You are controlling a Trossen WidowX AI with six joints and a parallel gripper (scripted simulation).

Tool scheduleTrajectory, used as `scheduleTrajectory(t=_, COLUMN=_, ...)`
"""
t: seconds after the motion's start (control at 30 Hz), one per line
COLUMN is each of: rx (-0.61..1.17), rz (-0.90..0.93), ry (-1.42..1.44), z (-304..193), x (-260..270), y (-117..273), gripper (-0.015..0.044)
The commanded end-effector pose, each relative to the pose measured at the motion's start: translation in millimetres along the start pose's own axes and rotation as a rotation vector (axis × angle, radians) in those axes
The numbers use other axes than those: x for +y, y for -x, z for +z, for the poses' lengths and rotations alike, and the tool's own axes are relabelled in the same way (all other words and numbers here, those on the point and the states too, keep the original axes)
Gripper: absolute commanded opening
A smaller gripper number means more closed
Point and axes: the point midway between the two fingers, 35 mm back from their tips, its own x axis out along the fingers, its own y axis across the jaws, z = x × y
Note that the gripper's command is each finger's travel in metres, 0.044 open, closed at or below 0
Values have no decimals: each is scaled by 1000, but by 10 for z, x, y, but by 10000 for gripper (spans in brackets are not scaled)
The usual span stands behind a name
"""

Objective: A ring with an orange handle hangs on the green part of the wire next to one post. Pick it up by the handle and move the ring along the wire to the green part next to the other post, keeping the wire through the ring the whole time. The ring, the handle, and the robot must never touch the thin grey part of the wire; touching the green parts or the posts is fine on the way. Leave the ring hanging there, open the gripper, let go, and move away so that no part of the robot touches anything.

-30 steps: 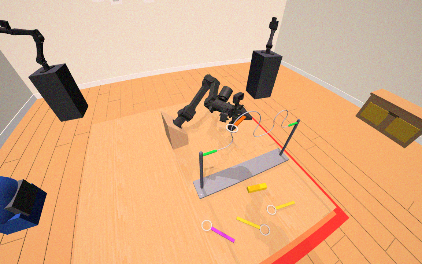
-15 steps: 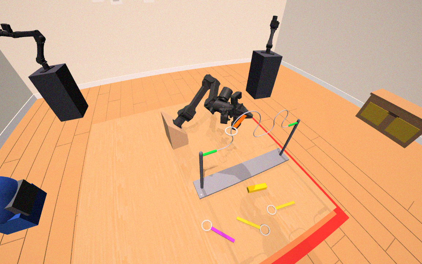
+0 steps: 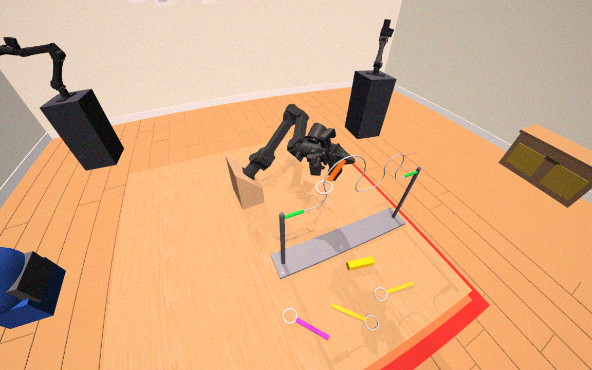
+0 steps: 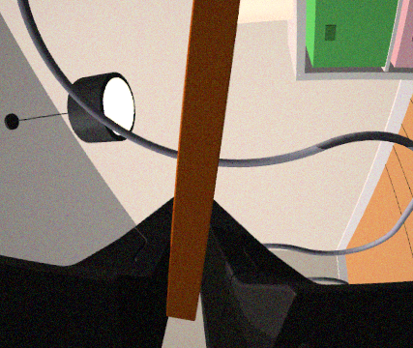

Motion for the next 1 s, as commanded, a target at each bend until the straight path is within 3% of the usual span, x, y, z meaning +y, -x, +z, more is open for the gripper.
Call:
scheduleTrajectory(t=0.0, rx=-5, rz=27, ry=-38, z=1, x=28, y=1, gripper=-150)
scheduleTrajectory(t=0.5, rx=-12, rz=67, ry=-111, z=-16, x=-25, y=0, gripper=-150)
scheduleTrajectory(t=0.97, rx=7, rz=0, ry=15, z=-49, x=-325, y=21, gripper=-150)
